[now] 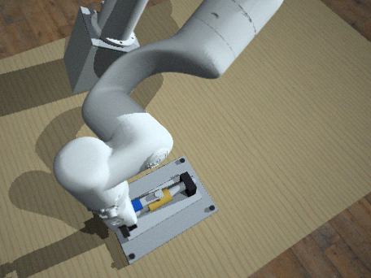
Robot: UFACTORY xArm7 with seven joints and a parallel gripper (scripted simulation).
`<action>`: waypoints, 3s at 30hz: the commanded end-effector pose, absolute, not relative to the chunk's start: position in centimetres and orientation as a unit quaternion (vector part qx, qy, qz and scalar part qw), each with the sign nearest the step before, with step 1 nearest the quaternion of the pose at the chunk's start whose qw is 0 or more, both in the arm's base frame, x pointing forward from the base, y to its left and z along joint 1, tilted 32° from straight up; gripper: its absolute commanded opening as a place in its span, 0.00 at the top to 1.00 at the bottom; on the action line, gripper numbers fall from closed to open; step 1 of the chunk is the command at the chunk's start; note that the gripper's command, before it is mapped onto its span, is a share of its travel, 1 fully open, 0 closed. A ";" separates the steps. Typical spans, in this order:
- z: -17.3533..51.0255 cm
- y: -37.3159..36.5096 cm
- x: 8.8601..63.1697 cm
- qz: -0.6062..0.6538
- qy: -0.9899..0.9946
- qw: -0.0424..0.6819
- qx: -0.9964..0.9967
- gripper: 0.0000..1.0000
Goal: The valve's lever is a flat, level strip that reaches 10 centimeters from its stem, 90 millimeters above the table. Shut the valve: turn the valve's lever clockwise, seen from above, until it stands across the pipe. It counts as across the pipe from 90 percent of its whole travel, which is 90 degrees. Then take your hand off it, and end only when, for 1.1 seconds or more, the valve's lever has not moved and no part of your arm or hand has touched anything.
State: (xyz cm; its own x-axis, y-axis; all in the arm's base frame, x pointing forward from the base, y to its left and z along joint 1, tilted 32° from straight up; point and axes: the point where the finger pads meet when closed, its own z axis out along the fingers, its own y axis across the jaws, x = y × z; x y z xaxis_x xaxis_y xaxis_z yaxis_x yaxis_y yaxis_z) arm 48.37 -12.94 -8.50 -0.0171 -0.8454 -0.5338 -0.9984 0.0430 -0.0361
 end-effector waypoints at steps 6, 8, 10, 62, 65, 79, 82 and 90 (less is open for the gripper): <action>-8.4 -13.2 47.6 0.188 0.711 0.207 -0.646 1.00; -8.4 -13.1 47.4 0.190 0.717 0.205 -0.638 1.00; -8.4 -13.1 47.2 0.192 0.724 0.203 -0.631 1.00; -8.2 -12.5 44.9 0.218 0.805 0.174 -0.523 1.00; -8.2 -12.5 44.7 0.220 0.811 0.171 -0.514 1.00; -8.0 -12.2 44.2 0.226 0.829 0.163 -0.484 1.00; -8.0 -12.1 44.0 0.228 0.834 0.161 -0.475 1.00; -7.9 -11.9 43.7 0.232 0.847 0.155 -0.453 1.00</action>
